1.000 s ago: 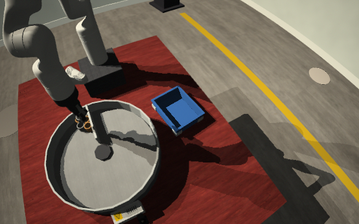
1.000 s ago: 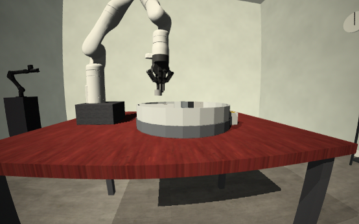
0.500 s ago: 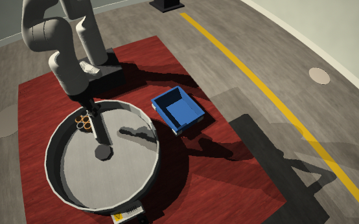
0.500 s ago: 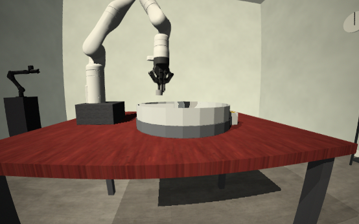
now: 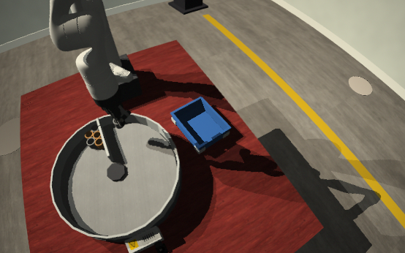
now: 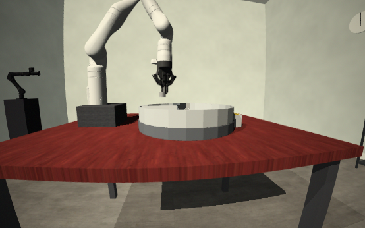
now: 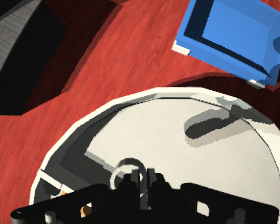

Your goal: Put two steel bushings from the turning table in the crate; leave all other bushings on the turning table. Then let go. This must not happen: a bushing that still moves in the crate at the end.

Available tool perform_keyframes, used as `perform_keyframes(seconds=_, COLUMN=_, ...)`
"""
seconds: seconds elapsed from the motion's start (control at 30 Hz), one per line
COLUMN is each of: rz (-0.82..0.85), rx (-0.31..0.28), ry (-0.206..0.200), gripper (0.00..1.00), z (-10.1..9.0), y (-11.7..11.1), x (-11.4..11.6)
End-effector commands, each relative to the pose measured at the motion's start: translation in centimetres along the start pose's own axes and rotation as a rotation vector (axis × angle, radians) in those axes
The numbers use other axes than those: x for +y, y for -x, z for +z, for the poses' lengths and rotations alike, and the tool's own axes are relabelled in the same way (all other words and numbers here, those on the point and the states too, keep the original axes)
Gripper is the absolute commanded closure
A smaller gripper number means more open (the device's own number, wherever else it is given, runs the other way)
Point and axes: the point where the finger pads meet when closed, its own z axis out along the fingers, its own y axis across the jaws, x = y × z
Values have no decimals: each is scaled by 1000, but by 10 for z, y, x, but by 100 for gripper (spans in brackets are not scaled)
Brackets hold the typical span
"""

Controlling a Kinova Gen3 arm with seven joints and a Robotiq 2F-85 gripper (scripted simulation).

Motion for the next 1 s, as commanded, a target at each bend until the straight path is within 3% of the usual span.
perform_keyframes(seconds=0.0, rz=-1, rx=-1, ry=1, gripper=100, z=-1, y=-19, x=12)
perform_keyframes(seconds=0.1, rz=-1, rx=-1, ry=1, gripper=100, z=-1, y=-50, x=30)
perform_keyframes(seconds=0.5, rz=-1, rx=-1, ry=1, gripper=100, z=-1, y=-50, x=30)
perform_keyframes(seconds=0.67, rz=2, rx=2, ry=1, gripper=100, z=-1, y=-101, x=58)
perform_keyframes(seconds=0.97, rz=2, rx=2, ry=1, gripper=100, z=-1, y=-101, x=58)
